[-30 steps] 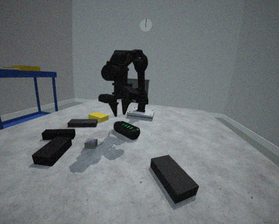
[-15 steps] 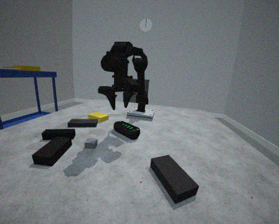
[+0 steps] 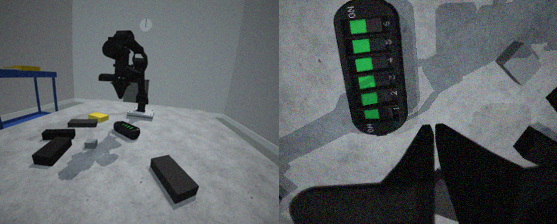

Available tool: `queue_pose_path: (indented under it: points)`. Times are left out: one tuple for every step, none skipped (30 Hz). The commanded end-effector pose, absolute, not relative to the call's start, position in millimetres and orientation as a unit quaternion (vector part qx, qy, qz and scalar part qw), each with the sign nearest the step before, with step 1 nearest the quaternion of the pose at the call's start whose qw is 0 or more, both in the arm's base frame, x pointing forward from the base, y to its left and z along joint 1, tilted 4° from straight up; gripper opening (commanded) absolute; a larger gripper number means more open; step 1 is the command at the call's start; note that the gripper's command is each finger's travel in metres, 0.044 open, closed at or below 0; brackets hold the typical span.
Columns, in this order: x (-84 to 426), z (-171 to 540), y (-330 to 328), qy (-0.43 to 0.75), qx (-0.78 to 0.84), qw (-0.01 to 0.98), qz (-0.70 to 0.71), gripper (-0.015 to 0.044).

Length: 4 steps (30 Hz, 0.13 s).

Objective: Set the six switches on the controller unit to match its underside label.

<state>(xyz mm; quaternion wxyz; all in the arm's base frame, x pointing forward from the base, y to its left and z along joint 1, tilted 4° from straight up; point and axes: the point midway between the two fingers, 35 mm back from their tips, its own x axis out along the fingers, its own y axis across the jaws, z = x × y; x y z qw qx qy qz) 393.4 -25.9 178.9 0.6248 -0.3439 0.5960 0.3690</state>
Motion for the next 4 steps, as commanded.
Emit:
queue_pose_path:
  points:
    - [393.1, 177.7, -26.0, 0.597, -0.344, 0.622, 0.372, 0.0]
    - [393.1, 177.7, -26.0, 0.597, -0.344, 0.622, 0.372, 0.0]
    - [393.1, 177.7, -26.0, 0.597, -0.344, 0.622, 0.372, 0.0]
    - [393.1, 177.7, -26.0, 0.597, -0.344, 0.622, 0.372, 0.0]
